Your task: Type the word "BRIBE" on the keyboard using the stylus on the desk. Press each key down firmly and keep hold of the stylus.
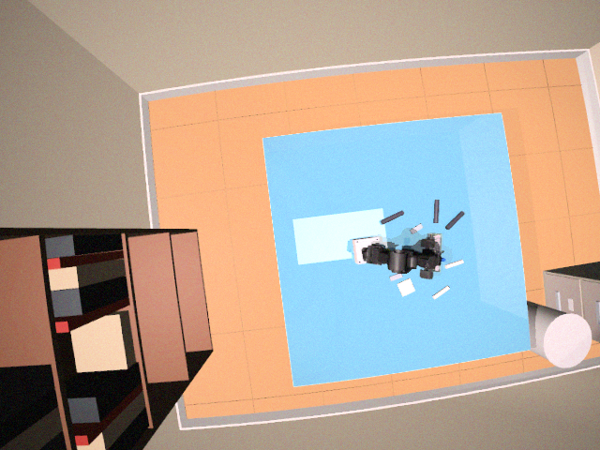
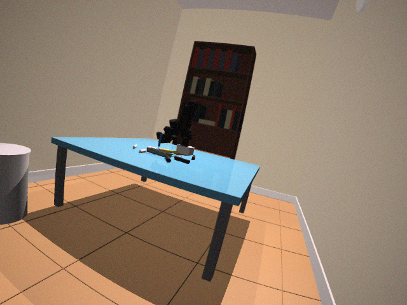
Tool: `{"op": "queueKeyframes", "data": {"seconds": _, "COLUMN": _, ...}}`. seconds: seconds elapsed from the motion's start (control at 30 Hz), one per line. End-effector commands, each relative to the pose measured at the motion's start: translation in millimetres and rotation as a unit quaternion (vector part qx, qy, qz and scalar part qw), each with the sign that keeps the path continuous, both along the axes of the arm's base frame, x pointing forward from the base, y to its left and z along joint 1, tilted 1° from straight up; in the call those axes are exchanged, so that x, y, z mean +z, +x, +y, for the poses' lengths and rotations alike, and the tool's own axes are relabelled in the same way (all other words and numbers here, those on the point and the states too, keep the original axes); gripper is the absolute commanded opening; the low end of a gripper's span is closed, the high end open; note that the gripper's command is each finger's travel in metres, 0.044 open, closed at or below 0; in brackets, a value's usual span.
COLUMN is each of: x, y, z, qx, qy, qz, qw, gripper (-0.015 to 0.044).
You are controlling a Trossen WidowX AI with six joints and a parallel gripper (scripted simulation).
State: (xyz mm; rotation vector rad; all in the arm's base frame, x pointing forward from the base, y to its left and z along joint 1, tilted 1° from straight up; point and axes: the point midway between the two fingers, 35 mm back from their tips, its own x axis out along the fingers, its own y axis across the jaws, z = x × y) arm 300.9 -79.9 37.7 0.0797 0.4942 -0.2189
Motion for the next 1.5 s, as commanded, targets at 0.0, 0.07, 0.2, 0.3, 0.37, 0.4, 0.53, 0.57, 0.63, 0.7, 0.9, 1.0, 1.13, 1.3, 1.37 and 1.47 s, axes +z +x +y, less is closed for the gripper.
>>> {"op": "queueKeyframes", "data": {"seconds": 0.0, "x": -3, "y": 0, "z": 0, "qx": 0.002, "qy": -0.002, "qz": 0.002, "qw": 1.0, "gripper": 0.0081}}
{"op": "queueKeyframes", "data": {"seconds": 0.07, "x": -3, "y": 0, "z": 0, "qx": 0.002, "qy": -0.002, "qz": 0.002, "qw": 1.0, "gripper": 0.0081}}
{"op": "queueKeyframes", "data": {"seconds": 0.2, "x": -5, "y": 0, "z": 0, "qx": 0.002, "qy": -0.002, "qz": 0.002, "qw": 1.0, "gripper": 0.0081}}
{"op": "queueKeyframes", "data": {"seconds": 0.3, "x": -6, "y": 0, "z": 0, "qx": 0.002, "qy": -0.002, "qz": 0.002, "qw": 1.0, "gripper": 0.0081}}
{"op": "queueKeyframes", "data": {"seconds": 0.37, "x": -7, "y": 0, "z": 0, "qx": 0.002, "qy": -0.002, "qz": 0.002, "qw": 1.0, "gripper": 0.0081}}
{"op": "queueKeyframes", "data": {"seconds": 0.4, "x": -7, "y": 0, "z": 0, "qx": 0.002, "qy": -0.002, "qz": 0.002, "qw": 1.0, "gripper": 0.0081}}
{"op": "queueKeyframes", "data": {"seconds": 0.53, "x": -9, "y": 0, "z": 0, "qx": 0.002, "qy": -0.002, "qz": 0.002, "qw": 1.0, "gripper": 0.0081}}
{"op": "queueKeyframes", "data": {"seconds": 0.57, "x": -10, "y": 0, "z": 0, "qx": 0.002, "qy": -0.002, "qz": 0.002, "qw": 1.0, "gripper": 0.0081}}
{"op": "queueKeyframes", "data": {"seconds": 0.63, "x": -10, "y": 0, "z": 0, "qx": 0.002, "qy": -0.002, "qz": 0.002, "qw": 1.0, "gripper": 0.0081}}
{"op": "queueKeyframes", "data": {"seconds": 0.7, "x": -11, "y": 0, "z": 0, "qx": 0.002, "qy": -0.002, "qz": 0.002, "qw": 1.0, "gripper": 0.0081}}
{"op": "queueKeyframes", "data": {"seconds": 0.9, "x": -12, "y": 0, "z": 0, "qx": 0.002, "qy": -0.002, "qz": 0.002, "qw": 1.0, "gripper": 0.0081}}
{"op": "queueKeyframes", "data": {"seconds": 1.0, "x": -11, "y": 0, "z": 0, "qx": 0.002, "qy": -0.002, "qz": 0.002, "qw": 1.0, "gripper": 0.0081}}
{"op": "queueKeyframes", "data": {"seconds": 1.13, "x": -11, "y": 0, "z": 0, "qx": 0.002, "qy": -0.002, "qz": 0.002, "qw": 1.0, "gripper": 0.0081}}
{"op": "queueKeyframes", "data": {"seconds": 1.3, "x": -8, "y": 0, "z": 0, "qx": 0.002, "qy": -0.002, "qz": 0.002, "qw": 1.0, "gripper": 0.0081}}
{"op": "queueKeyframes", "data": {"seconds": 1.37, "x": -5, "y": 0, "z": 0, "qx": 0.002, "qy": -0.002, "qz": 0.002, "qw": 1.0, "gripper": 0.0081}}
{"op": "queueKeyframes", "data": {"seconds": 1.47, "x": 2, "y": 1, "z": 0, "qx": 0.002, "qy": -0.002, "qz": 0.002, "qw": 1.0, "gripper": 0.0081}}
